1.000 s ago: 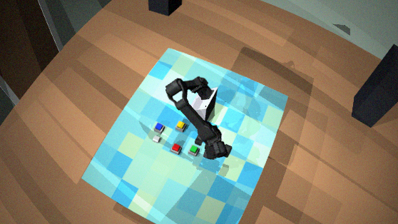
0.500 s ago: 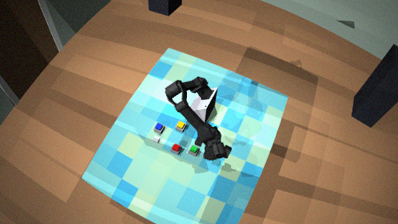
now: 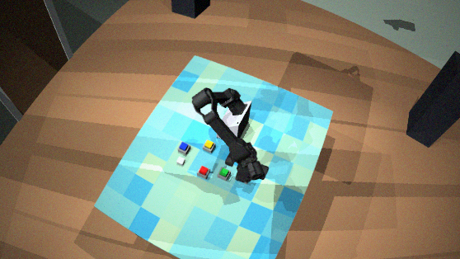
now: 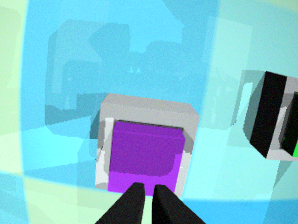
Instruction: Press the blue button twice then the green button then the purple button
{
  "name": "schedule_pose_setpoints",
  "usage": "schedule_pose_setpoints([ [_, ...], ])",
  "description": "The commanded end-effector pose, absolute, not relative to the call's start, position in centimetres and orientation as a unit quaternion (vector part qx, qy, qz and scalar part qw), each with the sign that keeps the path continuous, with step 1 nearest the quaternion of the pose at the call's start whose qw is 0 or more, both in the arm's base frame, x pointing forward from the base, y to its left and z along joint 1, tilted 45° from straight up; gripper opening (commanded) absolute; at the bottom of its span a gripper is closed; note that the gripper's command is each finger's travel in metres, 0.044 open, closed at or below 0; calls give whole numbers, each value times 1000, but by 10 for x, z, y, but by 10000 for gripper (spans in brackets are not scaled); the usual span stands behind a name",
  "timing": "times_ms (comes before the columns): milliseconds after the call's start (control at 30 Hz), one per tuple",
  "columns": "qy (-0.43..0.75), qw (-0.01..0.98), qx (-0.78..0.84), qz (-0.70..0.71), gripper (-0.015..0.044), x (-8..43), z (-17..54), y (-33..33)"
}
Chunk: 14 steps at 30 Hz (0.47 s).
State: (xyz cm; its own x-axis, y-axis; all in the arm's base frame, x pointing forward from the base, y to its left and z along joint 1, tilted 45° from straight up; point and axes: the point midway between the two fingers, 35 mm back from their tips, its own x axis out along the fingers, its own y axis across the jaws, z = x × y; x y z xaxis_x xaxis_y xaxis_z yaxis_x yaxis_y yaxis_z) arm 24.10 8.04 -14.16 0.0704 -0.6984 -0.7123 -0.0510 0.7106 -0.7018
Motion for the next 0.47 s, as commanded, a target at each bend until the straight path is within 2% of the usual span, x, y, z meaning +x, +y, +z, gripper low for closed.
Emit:
schedule_pose_setpoints([
  [0, 636, 673, -289, -242, 20, 243, -136, 87],
  [267, 637, 674, -286, -239, 230, 235, -131, 164],
  [400, 637, 674, -286, -239, 335, 233, -130, 172],
  [433, 637, 674, -286, -239, 335, 233, -130, 172],
])
